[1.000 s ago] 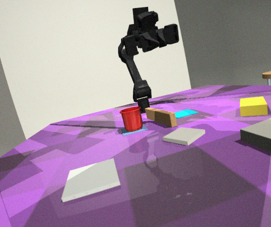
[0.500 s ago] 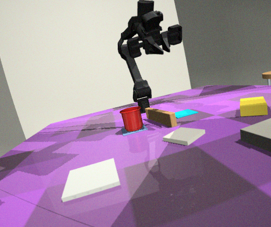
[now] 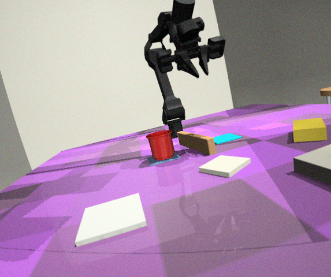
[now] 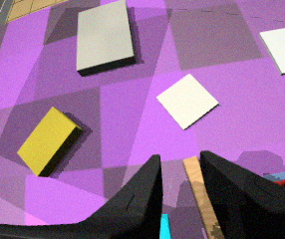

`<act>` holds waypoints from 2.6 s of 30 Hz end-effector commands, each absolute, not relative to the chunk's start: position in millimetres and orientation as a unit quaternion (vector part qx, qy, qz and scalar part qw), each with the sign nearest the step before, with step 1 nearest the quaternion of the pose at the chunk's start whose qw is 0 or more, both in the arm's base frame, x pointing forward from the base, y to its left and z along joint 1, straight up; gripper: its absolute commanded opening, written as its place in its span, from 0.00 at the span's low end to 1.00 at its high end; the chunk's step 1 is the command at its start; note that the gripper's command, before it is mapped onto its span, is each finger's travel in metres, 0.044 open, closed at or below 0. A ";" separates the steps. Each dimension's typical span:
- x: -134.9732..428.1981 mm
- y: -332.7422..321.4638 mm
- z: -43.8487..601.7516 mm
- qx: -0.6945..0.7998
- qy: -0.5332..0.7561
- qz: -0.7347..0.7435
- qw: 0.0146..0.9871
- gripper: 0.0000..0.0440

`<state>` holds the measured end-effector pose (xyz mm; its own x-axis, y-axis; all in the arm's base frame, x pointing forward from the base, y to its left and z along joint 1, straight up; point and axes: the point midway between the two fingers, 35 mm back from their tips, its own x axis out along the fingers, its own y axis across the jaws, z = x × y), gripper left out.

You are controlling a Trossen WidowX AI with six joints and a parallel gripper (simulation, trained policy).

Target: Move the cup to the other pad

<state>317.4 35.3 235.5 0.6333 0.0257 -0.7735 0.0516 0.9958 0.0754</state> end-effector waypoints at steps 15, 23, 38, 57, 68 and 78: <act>303.8 22.7 210.9 0.002 0.559 -0.022 0.829 0.24; 296.1 11.0 199.1 -0.024 0.613 -0.021 0.790 0.23; 284.4 -17.4 172.2 -0.060 0.689 -0.015 0.722 0.26; 277.3 -50.2 125.4 -0.084 0.731 0.009 0.677 0.37; 272.5 -62.3 89.5 -0.102 0.747 0.043 0.655 0.41; 268.0 -66.2 55.8 -0.135 0.750 0.103 0.639 0.28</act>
<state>270.5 -66.4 66.2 -0.1286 -0.0834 -0.9882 -0.2978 0.9537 -0.0417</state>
